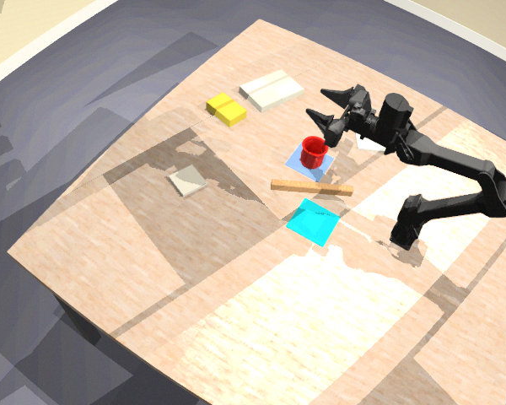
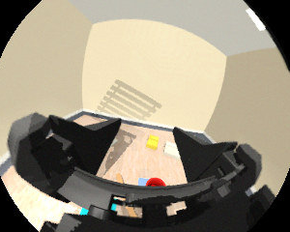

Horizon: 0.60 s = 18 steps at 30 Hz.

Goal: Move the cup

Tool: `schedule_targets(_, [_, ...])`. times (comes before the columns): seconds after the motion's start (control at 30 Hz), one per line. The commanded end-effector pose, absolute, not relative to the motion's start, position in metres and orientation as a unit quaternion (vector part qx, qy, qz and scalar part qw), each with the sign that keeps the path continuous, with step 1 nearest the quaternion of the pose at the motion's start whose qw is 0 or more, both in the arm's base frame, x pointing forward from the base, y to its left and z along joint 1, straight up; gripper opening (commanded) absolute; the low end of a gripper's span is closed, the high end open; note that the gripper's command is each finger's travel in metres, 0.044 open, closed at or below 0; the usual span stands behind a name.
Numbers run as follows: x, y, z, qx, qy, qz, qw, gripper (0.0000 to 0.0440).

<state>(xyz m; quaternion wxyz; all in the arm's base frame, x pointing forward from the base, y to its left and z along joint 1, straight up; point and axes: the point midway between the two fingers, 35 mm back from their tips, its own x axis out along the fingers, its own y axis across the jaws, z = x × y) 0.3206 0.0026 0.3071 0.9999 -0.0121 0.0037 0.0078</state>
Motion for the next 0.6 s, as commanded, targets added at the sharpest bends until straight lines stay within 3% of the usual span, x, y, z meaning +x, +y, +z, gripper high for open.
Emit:
schedule_targets(0.0, [0.321,0.003,0.307,-0.012,0.006,0.007,1.000,0.0374])
schedule_targets(0.4, [0.327,0.008,0.293,-0.009,0.068,0.005,0.998,0.0064])
schedule_targets(0.57, [0.331,0.015,0.287,-0.004,0.102,0.012,0.995,0.0055])
